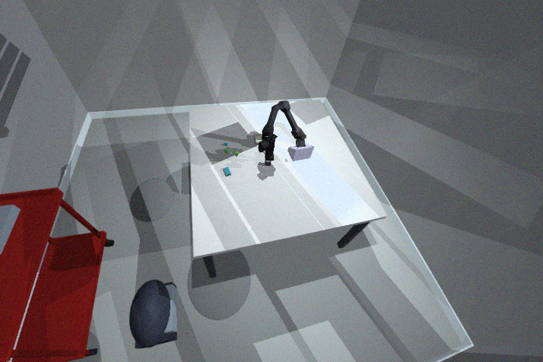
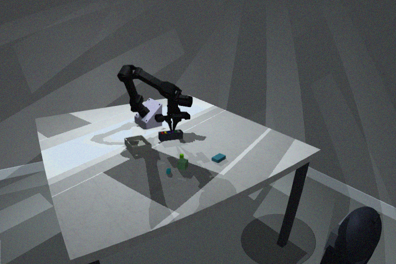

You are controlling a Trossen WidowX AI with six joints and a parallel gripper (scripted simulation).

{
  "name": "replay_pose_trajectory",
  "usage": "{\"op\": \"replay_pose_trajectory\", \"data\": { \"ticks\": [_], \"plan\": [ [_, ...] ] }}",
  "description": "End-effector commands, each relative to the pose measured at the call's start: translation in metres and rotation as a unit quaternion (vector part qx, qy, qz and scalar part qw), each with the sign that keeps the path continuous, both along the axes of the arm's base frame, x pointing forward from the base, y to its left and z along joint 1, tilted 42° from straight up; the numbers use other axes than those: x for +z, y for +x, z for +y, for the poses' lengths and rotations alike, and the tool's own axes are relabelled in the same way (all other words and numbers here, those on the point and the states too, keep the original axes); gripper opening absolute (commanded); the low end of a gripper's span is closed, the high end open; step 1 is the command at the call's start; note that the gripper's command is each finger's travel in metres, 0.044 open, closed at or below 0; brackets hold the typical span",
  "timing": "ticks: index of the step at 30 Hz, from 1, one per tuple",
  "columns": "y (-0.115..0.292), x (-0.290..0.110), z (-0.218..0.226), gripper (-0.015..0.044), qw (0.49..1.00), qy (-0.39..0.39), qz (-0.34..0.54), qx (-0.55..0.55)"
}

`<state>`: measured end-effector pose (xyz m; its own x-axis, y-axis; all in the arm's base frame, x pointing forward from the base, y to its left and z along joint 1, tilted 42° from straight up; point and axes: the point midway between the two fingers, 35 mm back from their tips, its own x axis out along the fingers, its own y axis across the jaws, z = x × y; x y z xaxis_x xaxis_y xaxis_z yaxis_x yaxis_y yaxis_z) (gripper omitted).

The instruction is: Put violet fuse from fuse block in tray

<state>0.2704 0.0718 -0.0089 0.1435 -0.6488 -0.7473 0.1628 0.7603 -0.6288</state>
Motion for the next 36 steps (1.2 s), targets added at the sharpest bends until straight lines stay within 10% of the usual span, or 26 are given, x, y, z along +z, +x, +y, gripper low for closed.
{"op": "replay_pose_trajectory", "data": {
  "ticks": [1,36],
  "plan": [
    [0.0,0.004,0.003,0.0,1.0,0.003,-0.003,0.0],
    [-0.002,0.016,0.015,0.0,1.0,0.002,-0.002,0.001]
  ]
}}
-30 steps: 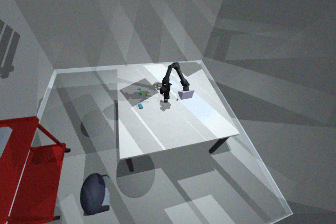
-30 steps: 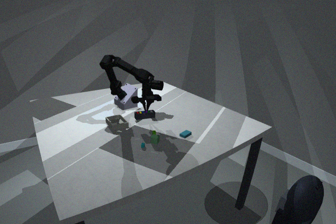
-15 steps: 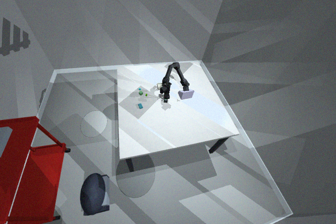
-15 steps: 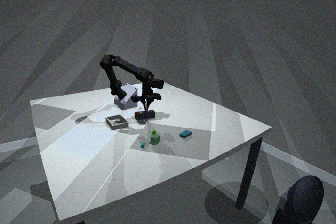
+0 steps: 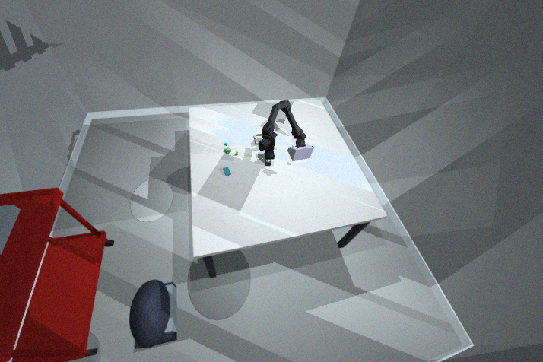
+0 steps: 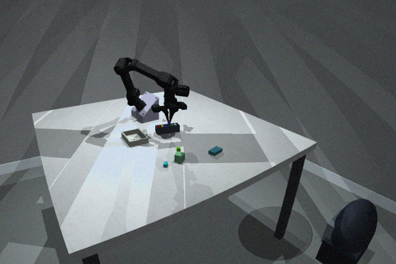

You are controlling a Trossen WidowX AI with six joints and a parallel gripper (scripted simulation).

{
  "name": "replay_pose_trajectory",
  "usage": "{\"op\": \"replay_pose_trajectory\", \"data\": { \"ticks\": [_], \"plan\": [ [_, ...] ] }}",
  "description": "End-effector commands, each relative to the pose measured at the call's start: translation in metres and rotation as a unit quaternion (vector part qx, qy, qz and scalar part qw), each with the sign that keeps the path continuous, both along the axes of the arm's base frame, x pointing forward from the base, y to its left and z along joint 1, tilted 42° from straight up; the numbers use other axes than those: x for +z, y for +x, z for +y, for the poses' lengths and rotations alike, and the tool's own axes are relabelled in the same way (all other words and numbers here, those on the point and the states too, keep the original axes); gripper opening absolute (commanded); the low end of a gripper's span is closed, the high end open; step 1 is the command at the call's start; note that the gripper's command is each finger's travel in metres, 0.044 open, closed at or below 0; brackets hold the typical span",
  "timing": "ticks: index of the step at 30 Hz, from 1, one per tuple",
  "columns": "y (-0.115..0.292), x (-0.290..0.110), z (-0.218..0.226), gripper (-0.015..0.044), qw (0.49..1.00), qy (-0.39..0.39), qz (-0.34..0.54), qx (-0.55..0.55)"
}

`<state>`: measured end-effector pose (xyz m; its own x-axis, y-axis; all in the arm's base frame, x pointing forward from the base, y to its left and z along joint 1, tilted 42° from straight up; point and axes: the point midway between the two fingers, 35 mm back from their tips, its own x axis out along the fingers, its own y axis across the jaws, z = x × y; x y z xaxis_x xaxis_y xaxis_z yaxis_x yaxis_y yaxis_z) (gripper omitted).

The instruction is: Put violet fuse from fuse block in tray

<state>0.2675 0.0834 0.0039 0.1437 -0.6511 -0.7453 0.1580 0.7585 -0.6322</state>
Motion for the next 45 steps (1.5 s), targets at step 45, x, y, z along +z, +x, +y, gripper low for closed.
{"op": "replay_pose_trajectory", "data": {
  "ticks": [45],
  "plan": [
    [-0.003,0.03,0.02,0.0,1.0,0.005,-0.003,-0.001]
  ]
}}
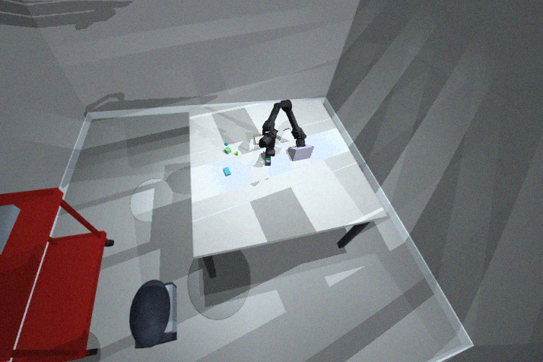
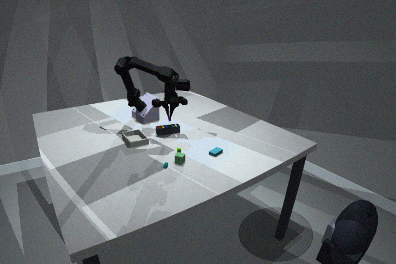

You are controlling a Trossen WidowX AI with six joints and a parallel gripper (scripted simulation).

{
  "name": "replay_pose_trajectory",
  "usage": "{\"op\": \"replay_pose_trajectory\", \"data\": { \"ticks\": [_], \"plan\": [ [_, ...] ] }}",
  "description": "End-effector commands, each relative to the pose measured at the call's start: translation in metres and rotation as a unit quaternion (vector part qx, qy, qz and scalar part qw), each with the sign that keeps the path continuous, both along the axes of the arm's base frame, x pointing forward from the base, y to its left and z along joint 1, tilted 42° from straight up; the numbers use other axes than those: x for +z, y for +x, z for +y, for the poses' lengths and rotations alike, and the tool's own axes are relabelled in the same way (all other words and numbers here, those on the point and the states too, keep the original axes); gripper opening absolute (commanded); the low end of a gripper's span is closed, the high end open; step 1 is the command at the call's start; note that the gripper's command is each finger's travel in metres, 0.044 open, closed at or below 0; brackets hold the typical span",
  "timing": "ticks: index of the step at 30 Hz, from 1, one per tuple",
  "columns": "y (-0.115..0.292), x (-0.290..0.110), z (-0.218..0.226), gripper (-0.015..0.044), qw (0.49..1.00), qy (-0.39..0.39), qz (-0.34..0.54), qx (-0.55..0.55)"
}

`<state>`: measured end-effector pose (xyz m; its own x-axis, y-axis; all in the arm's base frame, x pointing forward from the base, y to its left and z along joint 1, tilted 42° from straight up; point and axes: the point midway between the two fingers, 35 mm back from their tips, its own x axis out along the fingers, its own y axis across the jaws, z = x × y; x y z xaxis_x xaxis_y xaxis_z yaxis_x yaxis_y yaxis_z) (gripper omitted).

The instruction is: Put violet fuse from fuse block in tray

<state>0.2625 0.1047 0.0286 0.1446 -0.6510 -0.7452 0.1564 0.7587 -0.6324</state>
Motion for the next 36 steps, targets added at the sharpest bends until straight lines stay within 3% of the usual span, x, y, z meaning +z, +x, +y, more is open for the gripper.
{"op": "replay_pose_trajectory", "data": {
  "ticks": [1,15,29,36],
  "plan": [
    [0.005,0.009,-0.004,0.0,1.0,0.006,-0.003,-0.001],
    [0.027,0.075,-0.075,0.0,1.0,0.016,-0.001,0.001],
    [0.014,0.139,-0.152,0.0,1.0,0.0,-0.004,-0.001],
    [0.013,0.142,-0.156,0.0,1.0,-0.001,-0.005,-0.002]
  ]
}}
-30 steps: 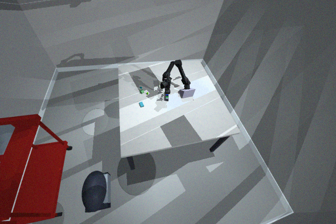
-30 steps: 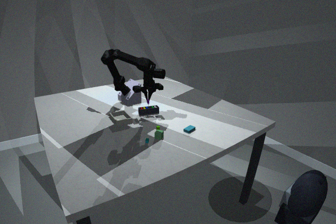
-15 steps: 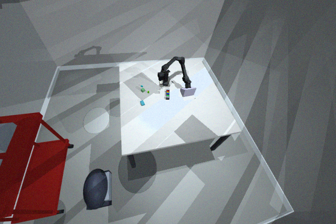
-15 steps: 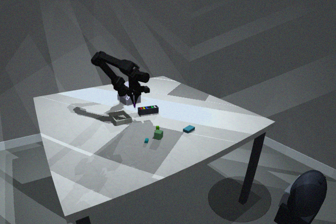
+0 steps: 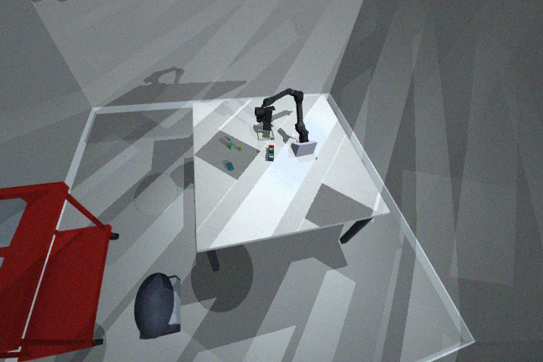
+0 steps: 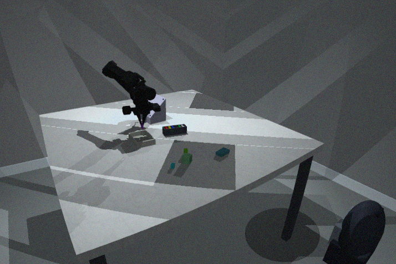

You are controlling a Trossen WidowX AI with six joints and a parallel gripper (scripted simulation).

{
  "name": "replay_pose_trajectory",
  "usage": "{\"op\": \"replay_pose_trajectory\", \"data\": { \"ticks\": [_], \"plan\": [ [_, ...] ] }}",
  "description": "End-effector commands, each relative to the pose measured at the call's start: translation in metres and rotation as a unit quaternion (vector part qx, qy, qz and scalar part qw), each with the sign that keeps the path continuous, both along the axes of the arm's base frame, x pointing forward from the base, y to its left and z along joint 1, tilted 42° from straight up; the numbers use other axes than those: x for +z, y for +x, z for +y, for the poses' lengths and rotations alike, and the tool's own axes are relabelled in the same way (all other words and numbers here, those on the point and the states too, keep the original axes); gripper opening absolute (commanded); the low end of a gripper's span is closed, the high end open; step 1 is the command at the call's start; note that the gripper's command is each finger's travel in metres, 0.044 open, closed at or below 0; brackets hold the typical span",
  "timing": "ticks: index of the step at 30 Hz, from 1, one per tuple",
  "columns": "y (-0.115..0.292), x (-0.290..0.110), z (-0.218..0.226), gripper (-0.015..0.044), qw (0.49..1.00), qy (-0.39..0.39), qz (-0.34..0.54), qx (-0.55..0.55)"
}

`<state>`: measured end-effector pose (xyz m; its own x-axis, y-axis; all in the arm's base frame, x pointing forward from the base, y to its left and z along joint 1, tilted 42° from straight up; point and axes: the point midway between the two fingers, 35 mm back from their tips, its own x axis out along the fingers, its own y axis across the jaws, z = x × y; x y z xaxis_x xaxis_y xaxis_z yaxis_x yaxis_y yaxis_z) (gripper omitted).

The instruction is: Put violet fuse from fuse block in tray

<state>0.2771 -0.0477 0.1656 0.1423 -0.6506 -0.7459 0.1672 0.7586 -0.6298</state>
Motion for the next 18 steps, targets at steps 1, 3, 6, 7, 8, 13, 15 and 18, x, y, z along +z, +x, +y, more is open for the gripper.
{"op": "replay_pose_trajectory", "data": {
  "ticks": [1,3,6,7,8,13,15,18],
  "plan": [
    [-0.002,0.005,-0.003,0.0,1.0,-0.002,-0.002,0.003],
    [-0.002,0.004,-0.004,0.0,1.0,-0.002,-0.002,0.003],
    [-0.001,0.001,-0.007,0.0,1.0,-0.002,-0.002,0.003],
    [0.0,0.0,-0.008,0.0,1.0,-0.002,-0.002,0.003],
    [0.0,-0.001,-0.009,0.0,1.0,-0.002,-0.002,0.003],
    [0.001,-0.007,-0.014,0.0,1.0,-0.002,-0.002,0.003],
    [0.002,-0.01,-0.016,0.0,1.0,-0.002,-0.002,0.003],
    [0.002,-0.013,-0.019,0.0,1.0,-0.002,-0.002,0.003]
  ]
}}
